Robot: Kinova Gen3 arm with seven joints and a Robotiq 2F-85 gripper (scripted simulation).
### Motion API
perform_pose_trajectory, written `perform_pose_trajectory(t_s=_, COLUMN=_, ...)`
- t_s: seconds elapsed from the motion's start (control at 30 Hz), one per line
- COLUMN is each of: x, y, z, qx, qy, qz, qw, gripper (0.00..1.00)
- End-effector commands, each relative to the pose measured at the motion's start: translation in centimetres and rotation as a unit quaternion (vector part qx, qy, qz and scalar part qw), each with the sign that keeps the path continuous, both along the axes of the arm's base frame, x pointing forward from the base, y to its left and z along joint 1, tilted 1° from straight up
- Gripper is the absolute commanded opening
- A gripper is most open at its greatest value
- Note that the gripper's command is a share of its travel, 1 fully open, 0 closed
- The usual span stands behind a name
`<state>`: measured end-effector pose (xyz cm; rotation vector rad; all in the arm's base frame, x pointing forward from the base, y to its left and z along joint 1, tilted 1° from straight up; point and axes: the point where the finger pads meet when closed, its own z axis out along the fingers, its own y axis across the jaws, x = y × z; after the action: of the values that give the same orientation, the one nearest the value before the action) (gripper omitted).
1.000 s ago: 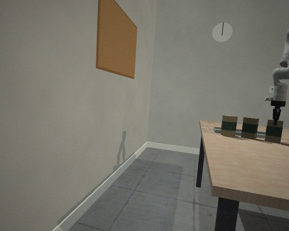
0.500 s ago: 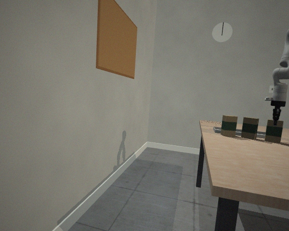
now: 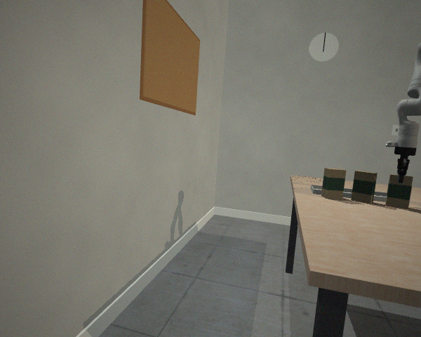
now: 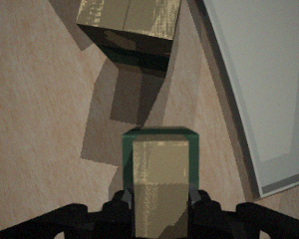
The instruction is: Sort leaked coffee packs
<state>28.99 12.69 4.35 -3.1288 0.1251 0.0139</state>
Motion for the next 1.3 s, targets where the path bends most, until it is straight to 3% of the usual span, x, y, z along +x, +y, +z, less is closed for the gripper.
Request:
perform_pose_trajectory(t_s=0.0, x=0.0, y=0.0, z=0.0, qx=0.000, qy=0.000, qz=0.000, qw=1.000, gripper=0.26)
perform_pose_trajectory(t_s=0.57, x=0.0, y=0.0, z=0.7, qx=0.000, qy=0.000, qz=0.000, qw=1.000, gripper=0.26)
perform_pose_trajectory(t_s=1.0, x=0.1, y=-0.1, z=4.9, qx=0.000, qy=0.000, qz=0.000, qw=1.000, gripper=0.26)
perform_pose_trajectory(t_s=1.27, x=0.1, y=-0.1, z=5.5, qx=0.000, qy=0.000, qz=0.000, qw=1.000, gripper=0.26)
